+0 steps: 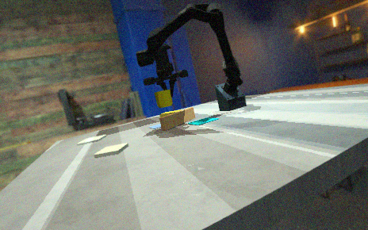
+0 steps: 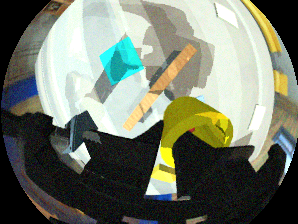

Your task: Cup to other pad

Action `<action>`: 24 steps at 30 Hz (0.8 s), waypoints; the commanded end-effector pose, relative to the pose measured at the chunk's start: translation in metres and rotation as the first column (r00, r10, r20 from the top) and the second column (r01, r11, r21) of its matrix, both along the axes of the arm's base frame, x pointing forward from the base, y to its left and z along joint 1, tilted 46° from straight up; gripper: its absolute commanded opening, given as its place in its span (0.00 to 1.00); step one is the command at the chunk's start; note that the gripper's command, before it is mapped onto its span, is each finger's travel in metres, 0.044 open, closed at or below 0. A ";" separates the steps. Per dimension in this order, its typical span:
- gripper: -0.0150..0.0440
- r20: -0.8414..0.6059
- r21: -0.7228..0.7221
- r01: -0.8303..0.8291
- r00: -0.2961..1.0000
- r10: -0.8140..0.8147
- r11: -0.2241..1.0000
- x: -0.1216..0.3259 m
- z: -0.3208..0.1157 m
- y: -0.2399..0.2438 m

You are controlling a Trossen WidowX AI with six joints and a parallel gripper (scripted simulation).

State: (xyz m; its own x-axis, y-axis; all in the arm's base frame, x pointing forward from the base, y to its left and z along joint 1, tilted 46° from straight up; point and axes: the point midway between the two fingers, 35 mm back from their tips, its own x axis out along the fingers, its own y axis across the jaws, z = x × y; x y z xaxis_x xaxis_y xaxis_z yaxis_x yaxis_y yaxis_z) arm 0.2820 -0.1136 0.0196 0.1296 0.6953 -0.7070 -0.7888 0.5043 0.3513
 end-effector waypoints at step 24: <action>0.25 -0.006 0.010 0.005 1.000 -0.005 1.000 -0.018 0.033 0.035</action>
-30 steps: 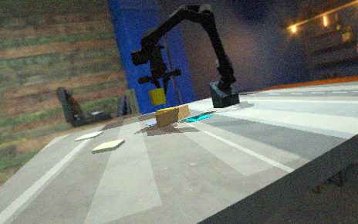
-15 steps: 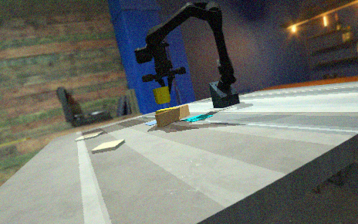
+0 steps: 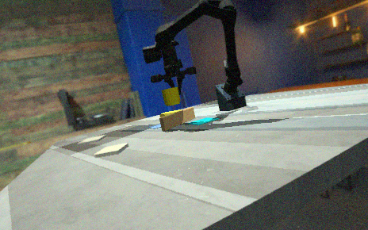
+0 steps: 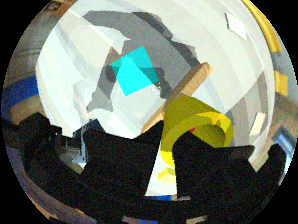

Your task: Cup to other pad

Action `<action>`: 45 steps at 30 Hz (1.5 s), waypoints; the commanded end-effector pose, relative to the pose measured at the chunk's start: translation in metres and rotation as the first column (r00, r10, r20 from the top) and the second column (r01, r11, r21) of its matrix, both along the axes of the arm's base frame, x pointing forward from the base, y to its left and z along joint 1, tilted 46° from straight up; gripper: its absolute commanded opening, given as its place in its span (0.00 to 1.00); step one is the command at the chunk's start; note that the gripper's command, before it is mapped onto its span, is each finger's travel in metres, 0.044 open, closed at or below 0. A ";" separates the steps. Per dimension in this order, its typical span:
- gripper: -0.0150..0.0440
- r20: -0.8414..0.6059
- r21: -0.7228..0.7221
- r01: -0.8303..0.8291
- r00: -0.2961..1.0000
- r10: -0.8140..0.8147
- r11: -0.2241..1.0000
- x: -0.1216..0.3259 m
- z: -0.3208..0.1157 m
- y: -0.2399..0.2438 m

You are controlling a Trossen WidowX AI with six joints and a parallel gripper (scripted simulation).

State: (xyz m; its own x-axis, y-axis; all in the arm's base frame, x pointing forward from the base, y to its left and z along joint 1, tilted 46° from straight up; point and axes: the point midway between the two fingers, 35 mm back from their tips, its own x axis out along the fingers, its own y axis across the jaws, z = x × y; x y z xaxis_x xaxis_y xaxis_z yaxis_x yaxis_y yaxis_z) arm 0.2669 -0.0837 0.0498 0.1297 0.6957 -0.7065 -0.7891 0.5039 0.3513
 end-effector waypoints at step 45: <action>0.25 -0.009 0.012 0.005 1.000 -0.005 1.000 -0.034 0.056 0.064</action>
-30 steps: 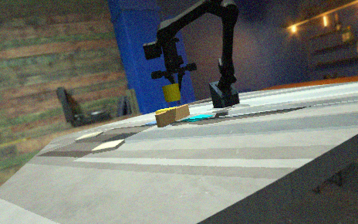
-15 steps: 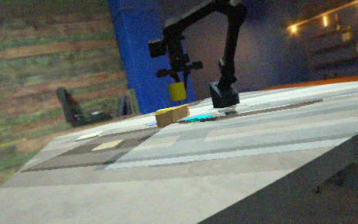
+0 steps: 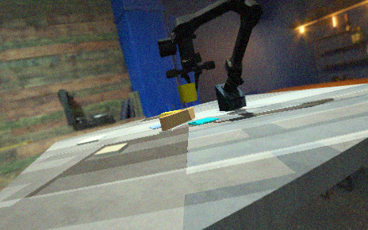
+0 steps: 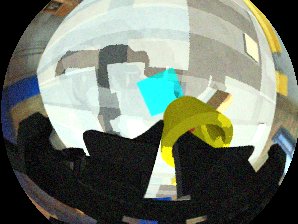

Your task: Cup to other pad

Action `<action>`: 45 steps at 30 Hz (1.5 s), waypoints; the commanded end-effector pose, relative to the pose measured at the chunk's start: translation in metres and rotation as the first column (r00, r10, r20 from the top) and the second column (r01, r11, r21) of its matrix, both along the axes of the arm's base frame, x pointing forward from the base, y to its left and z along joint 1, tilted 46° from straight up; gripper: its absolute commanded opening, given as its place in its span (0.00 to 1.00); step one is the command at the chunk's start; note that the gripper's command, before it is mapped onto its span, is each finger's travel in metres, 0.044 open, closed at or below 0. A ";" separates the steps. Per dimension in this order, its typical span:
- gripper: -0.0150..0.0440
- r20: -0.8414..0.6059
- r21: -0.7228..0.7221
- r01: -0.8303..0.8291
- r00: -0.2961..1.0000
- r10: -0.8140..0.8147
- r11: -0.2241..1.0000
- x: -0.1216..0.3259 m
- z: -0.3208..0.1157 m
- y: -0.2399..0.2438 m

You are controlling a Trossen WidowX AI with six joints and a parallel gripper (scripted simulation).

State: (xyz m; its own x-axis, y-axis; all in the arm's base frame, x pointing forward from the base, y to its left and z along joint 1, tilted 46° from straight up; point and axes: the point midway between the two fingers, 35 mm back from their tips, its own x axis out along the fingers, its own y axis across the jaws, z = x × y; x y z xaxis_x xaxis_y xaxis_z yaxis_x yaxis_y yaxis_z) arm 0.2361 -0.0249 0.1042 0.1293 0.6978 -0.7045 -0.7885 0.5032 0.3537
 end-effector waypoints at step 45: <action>0.25 -0.008 0.009 0.005 1.000 -0.005 1.000 -0.012 -0.002 0.049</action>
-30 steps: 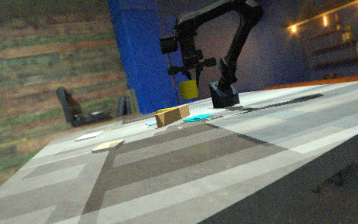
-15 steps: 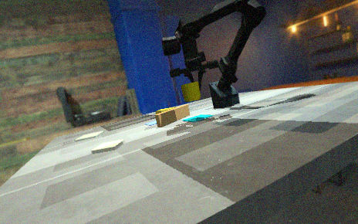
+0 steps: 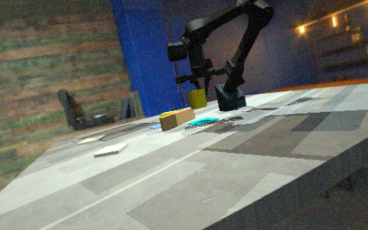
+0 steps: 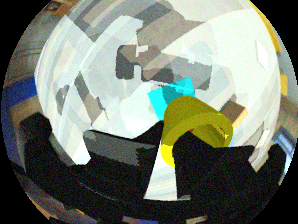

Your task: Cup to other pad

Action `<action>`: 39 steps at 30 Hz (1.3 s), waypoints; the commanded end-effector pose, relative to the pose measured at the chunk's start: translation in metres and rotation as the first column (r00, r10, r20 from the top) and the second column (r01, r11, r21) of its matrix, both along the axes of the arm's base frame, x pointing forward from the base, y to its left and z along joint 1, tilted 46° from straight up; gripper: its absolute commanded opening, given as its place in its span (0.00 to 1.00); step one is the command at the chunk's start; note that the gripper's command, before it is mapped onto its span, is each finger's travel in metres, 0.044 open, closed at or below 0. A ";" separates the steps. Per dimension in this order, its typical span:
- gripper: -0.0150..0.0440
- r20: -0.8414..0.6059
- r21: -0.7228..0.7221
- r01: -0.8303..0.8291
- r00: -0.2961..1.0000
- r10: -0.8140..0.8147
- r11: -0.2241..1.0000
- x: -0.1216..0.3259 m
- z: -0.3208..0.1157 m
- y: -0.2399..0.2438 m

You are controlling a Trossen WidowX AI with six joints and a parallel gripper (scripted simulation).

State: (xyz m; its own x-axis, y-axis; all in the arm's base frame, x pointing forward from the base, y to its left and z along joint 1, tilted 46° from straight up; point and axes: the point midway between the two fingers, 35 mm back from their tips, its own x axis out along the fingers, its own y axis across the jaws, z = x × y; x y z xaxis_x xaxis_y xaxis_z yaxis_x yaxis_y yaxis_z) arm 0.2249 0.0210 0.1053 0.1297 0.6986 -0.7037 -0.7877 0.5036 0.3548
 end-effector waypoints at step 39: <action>0.25 -0.006 0.012 0.004 1.000 -0.003 1.000 0.002 -0.032 0.037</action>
State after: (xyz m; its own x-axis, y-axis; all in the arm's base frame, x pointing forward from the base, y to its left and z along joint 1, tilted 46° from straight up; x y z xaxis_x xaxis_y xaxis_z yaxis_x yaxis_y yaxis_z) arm 0.2287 0.0553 0.0754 0.1311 0.7014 -0.7006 -0.7885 0.5022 0.3552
